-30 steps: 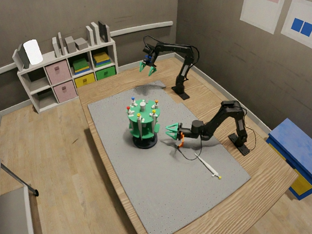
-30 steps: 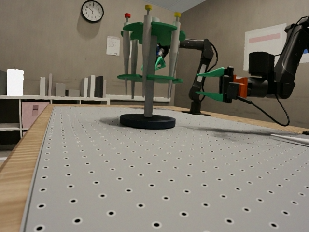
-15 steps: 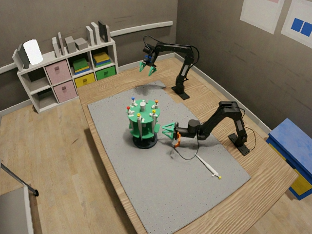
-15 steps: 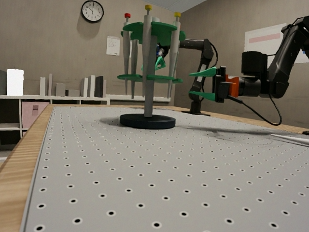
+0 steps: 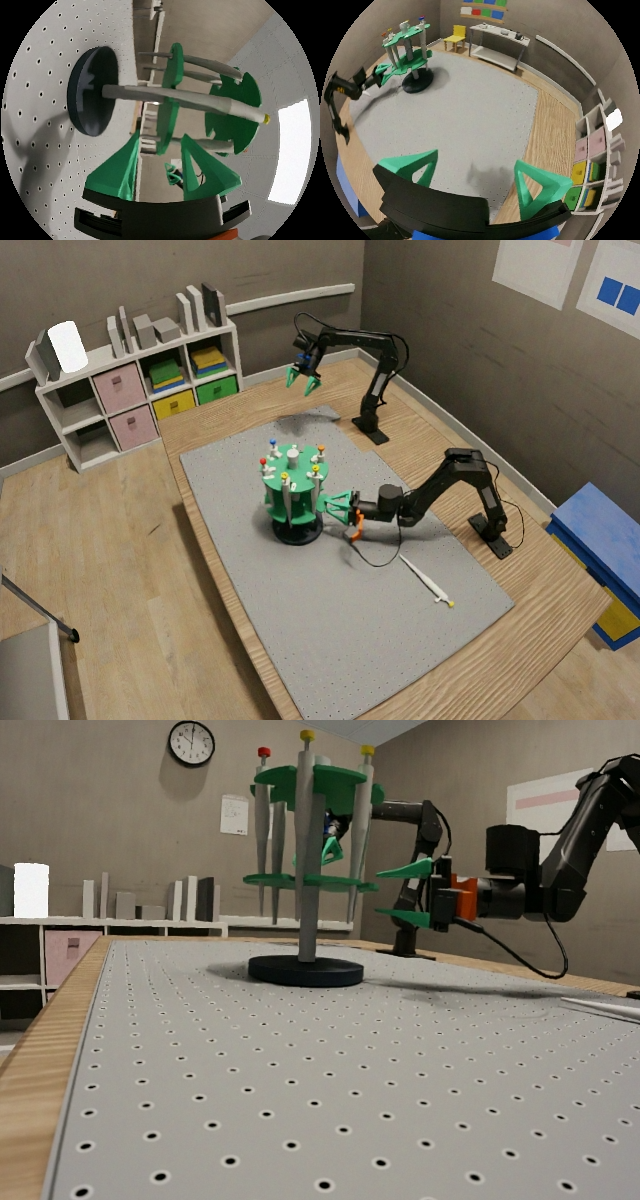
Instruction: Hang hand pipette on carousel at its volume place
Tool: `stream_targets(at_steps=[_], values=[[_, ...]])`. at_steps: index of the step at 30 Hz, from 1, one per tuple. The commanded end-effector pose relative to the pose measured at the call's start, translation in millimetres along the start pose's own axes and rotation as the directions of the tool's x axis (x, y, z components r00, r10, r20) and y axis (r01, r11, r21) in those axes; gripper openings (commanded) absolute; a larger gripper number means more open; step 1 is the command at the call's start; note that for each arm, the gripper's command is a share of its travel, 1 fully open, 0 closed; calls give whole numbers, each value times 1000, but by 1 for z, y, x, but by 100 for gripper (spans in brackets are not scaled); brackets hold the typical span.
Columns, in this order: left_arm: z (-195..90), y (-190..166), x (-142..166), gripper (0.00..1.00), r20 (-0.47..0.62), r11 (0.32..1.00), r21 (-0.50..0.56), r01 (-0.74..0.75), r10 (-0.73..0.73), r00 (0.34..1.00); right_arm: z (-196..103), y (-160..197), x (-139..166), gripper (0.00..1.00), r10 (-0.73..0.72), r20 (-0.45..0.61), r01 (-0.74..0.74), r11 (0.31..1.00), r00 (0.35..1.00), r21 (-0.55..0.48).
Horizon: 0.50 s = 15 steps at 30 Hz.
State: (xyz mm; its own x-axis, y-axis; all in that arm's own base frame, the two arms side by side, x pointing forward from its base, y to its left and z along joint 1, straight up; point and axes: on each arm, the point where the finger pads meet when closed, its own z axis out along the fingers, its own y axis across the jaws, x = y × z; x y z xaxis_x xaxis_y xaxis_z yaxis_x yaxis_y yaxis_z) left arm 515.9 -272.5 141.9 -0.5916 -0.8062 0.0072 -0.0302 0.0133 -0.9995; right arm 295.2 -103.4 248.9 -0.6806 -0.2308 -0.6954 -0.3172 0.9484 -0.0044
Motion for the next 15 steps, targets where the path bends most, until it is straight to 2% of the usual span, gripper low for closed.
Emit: stream_targets(at_steps=[1, 3, 5, 15], values=[[13, -18, 2, 49, 1, 999, 40, -10, 10, 1000, -1, -4, -5, 100, -8, 23, 8, 1000, 1000, -2], [16, -22, 2, 49, 0, 999, 47, -11, 11, 1000, -1, -4, -5, 100, -8, 23, 8, 1000, 1000, -2], [13, -44, 2, 49, 0, 995, 96, -21, 21, 1000, -1, -4, -5, 100, -8, 23, 8, 1000, 1000, -2], [13, -45, 2, 49, 0, 995, 101, -22, 22, 1000, -1, -4, -5, 100, -8, 23, 8, 1000, 1000, -2]])
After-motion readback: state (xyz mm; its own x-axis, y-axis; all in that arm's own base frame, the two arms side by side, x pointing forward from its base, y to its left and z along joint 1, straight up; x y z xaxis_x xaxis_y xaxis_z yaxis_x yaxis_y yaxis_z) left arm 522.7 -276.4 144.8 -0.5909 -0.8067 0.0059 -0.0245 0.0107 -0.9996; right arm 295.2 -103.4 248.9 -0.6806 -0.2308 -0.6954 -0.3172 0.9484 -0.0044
